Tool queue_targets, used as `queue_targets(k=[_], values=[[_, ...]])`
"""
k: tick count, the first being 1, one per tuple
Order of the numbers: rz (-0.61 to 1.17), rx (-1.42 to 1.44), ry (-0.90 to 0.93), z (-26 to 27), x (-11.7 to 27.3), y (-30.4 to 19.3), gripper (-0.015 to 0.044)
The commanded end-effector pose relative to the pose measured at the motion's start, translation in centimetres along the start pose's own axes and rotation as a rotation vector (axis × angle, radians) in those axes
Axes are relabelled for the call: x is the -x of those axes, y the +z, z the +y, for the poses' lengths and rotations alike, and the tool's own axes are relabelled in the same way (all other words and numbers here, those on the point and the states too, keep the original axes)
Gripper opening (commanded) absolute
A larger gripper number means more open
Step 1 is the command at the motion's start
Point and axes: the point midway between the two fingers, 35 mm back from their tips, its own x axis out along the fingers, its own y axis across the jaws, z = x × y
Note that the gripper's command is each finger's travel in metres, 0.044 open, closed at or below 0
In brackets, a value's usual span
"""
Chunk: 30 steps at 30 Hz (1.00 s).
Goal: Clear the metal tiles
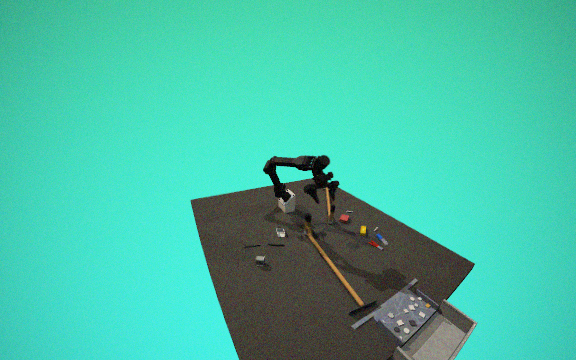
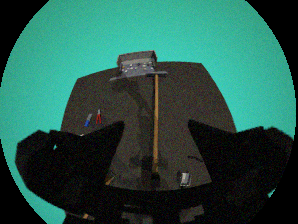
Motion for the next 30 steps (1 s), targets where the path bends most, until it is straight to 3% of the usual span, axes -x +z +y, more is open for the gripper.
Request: queue_targets(k=[1,30], values=[[-0.047,0.014,0.005,0.0,2.1,0.0,0.044],[-0.324,0.06,0.059,0.2,13.2,-2.0,0.044]])
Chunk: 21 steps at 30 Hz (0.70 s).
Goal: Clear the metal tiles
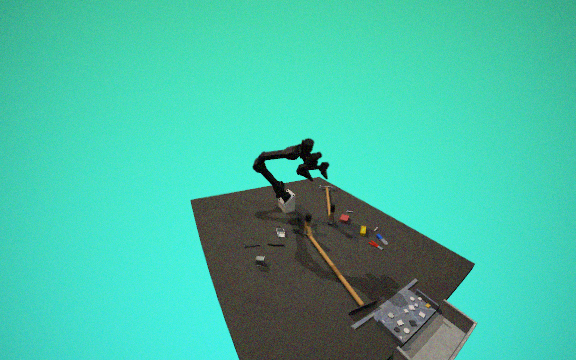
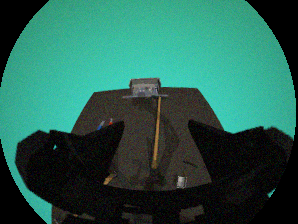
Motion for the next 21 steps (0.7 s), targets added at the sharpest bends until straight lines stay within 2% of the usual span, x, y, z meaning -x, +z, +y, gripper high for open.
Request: queue_targets(k=[1,21], values=[[-0.043,0.007,0.006,-0.1,1.8,-0.3,0.044],[-0.216,0.015,0.047,-0.2,8.3,-2.0,0.044]])
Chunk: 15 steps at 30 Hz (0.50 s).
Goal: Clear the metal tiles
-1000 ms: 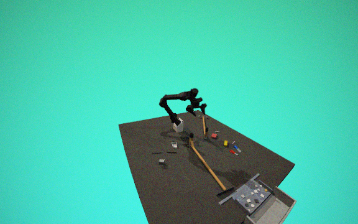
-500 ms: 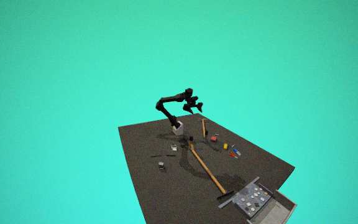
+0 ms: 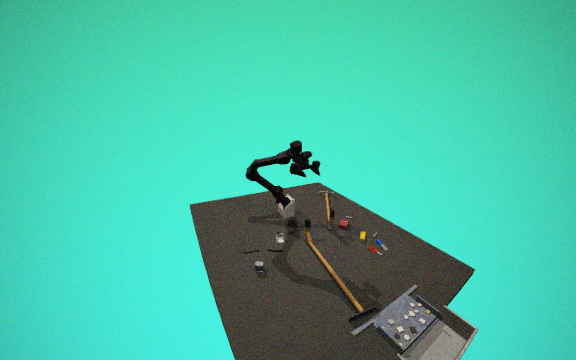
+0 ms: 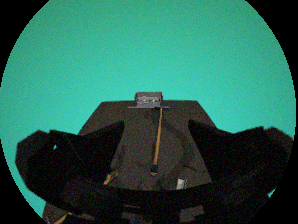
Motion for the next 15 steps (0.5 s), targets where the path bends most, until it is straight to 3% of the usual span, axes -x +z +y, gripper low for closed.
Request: queue_targets(k=[1,15], values=[[-0.039,0.003,0.007,-0.1,1.5,-0.5,0.044],[-0.149,-0.001,0.037,-0.2,5.5,-2.0,0.044]])
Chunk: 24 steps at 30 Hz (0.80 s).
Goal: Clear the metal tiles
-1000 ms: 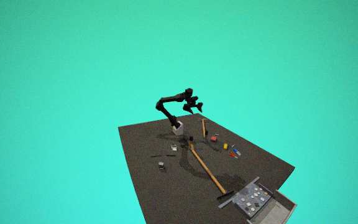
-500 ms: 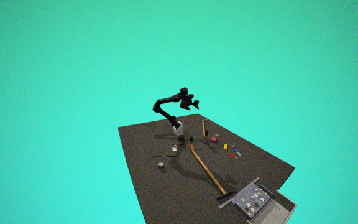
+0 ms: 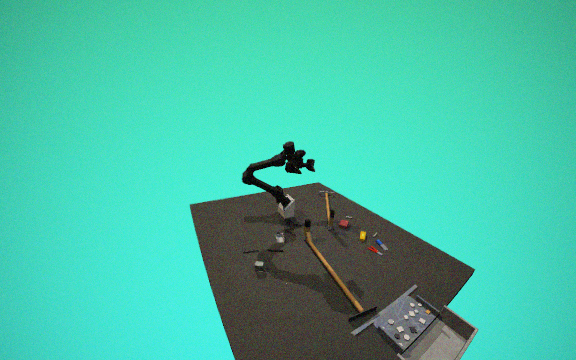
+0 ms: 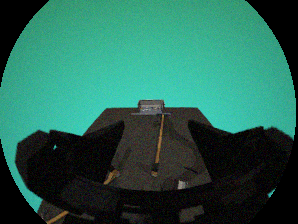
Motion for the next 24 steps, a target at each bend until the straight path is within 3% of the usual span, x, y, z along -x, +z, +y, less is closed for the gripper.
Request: queue_targets(k=[1,24], values=[[-0.034,0.002,0.006,-0.09,1.29,-0.65,0.044],[-0.039,0.002,0.008,0.01,1.28,-0.61,0.044]])
